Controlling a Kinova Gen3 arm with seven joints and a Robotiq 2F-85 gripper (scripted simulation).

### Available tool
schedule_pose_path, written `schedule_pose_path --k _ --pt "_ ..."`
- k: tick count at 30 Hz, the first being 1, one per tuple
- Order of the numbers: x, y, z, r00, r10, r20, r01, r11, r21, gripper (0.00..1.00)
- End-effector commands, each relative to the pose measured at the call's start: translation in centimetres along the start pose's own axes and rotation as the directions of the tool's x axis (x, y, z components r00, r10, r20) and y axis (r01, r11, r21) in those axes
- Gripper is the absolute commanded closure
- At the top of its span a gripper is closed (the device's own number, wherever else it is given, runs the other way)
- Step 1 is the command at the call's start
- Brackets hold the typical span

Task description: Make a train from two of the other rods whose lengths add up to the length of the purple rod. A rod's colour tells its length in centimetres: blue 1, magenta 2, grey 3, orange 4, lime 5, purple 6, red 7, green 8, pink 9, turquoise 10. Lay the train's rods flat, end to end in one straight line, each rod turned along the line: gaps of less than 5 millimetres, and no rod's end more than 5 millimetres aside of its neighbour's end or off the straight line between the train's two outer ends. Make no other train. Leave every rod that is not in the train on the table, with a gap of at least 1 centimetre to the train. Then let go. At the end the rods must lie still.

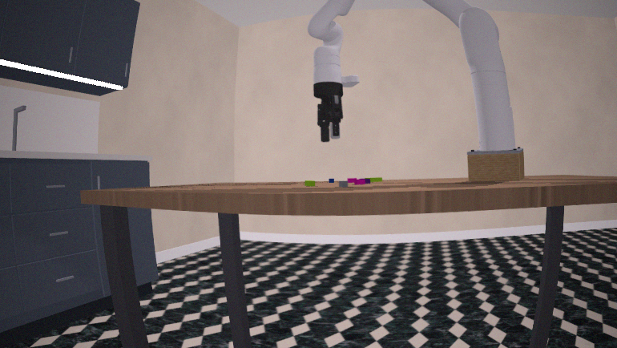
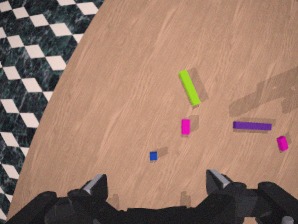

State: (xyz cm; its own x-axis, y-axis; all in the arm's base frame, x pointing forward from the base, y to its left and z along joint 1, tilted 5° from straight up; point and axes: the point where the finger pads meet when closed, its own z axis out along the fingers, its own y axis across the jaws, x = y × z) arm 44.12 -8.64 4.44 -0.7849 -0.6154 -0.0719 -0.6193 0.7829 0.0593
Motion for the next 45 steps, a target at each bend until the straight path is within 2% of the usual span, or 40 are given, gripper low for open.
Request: schedule_pose_path --k 1,9,15,20,24,26,32,36,41,43,45 --pt "0.4 0.0 -0.1 1.000 0.011 -0.007 -0.011 1.000 -0.001 0.00" --pt "0.7 0.3 0.1 0.997 0.074 -0.010 -0.074 0.997 -0.008 0.00" --pt "1.2 0.8 0.5 0.977 0.211 -0.016 -0.211 0.977 -0.015 0.00" --pt "1.8 1.3 0.9 0.935 0.354 -0.024 -0.355 0.935 -0.020 0.00" --pt "2.4 1.9 1.2 0.871 0.490 -0.035 -0.490 0.871 -0.024 0.00" --pt "2.4 1.9 1.2 0.871 0.490 -0.035 -0.490 0.871 -0.024 0.00" --pt "3.4 2.8 1.6 0.709 0.703 -0.055 -0.705 0.709 -0.023 0.00" --pt "4.1 3.5 1.9 0.553 0.831 -0.066 -0.833 0.553 -0.015 0.00" --pt "5.0 4.2 2.1 0.311 0.947 -0.076 -0.950 0.312 0.000 0.00" --pt "5.0 4.2 2.1 0.311 0.947 -0.076 -0.950 0.312 0.000 0.00" --pt "5.4 4.5 2.2 0.204 0.976 -0.077 -0.979 0.205 0.008 0.00"
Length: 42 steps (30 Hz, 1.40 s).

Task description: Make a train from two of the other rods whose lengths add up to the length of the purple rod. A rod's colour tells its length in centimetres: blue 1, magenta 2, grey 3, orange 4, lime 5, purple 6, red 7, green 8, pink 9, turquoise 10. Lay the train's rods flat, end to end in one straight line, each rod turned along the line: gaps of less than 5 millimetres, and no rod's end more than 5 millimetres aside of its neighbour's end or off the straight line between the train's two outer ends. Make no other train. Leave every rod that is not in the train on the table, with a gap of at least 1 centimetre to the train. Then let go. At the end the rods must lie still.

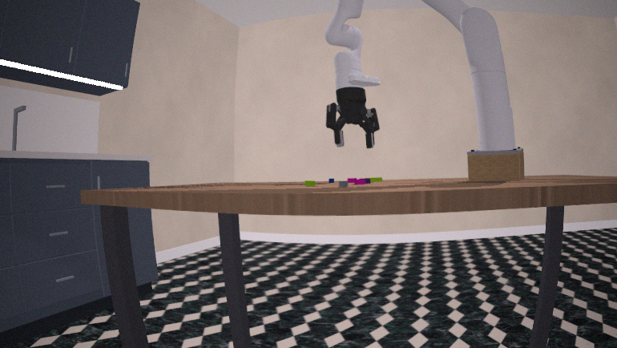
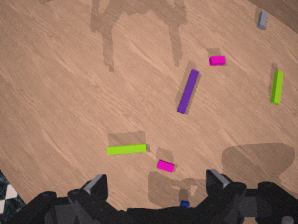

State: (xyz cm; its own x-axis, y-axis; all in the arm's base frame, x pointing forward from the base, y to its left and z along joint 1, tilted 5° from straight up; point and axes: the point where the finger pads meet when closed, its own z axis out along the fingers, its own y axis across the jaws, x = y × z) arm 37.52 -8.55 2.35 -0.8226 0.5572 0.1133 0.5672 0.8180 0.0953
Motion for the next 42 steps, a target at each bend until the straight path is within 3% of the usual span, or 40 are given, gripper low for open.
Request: schedule_pose_path --k 1,6,13,15,24,30,33,37,42 --pt "0.6 -0.1 0.3 0.989 0.148 0.003 -0.149 0.989 0.009 0.00" --pt "1.3 -0.7 0.5 0.912 0.410 0.005 -0.410 0.912 0.005 0.00" --pt "2.0 -1.6 0.6 0.707 0.707 0.016 -0.707 0.708 -0.009 0.00" --pt "2.0 -1.6 0.6 0.707 0.707 0.016 -0.707 0.708 -0.009 0.00" --pt "2.4 -2.5 0.6 0.394 0.919 0.023 -0.918 0.394 -0.037 0.00" --pt "2.5 -3.0 0.5 0.222 0.975 0.021 -0.973 0.222 -0.056 0.00" --pt "2.5 -3.1 0.5 0.213 0.977 0.022 -0.975 0.214 -0.058 0.00" --pt "2.6 -3.3 0.4 0.123 0.992 0.019 -0.990 0.124 -0.067 0.00" --pt "2.6 -3.4 0.4 0.079 0.997 0.017 -0.994 0.080 -0.074 0.00"
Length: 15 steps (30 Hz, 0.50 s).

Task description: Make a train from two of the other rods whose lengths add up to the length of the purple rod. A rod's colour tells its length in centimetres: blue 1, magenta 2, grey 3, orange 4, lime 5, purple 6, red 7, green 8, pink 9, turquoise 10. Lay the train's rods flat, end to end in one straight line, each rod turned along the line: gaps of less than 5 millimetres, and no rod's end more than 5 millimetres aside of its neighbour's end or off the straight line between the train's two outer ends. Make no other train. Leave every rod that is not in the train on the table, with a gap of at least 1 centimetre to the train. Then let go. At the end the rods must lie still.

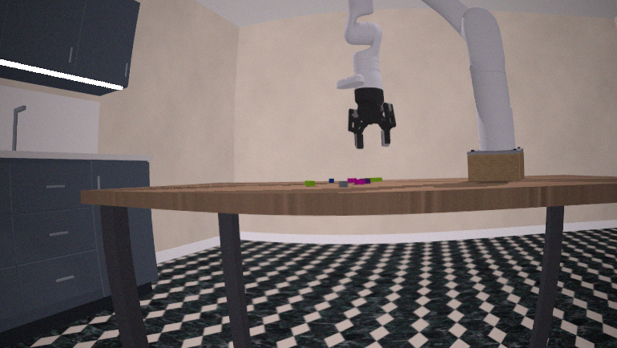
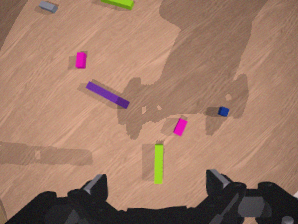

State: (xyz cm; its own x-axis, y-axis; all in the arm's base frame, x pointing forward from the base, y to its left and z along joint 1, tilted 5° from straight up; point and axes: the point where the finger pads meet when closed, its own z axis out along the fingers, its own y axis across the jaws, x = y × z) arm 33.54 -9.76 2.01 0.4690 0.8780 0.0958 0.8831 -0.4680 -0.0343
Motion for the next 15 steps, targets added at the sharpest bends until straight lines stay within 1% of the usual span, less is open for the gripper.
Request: schedule_pose_path --k 1,13,14,15 --pt "-0.17 -0.04 0.06 0.999 0.042 0.008 -0.042 0.999 -0.006 0.00" --pt "-0.22 -0.01 0.04 0.998 0.063 0.008 -0.063 0.998 -0.009 0.00" --pt "-0.22 -0.01 0.04 0.998 0.063 0.008 -0.063 0.998 -0.009 0.76" --pt "-0.22 -0.01 0.04 0.998 0.063 0.008 -0.063 0.998 -0.009 0.76"
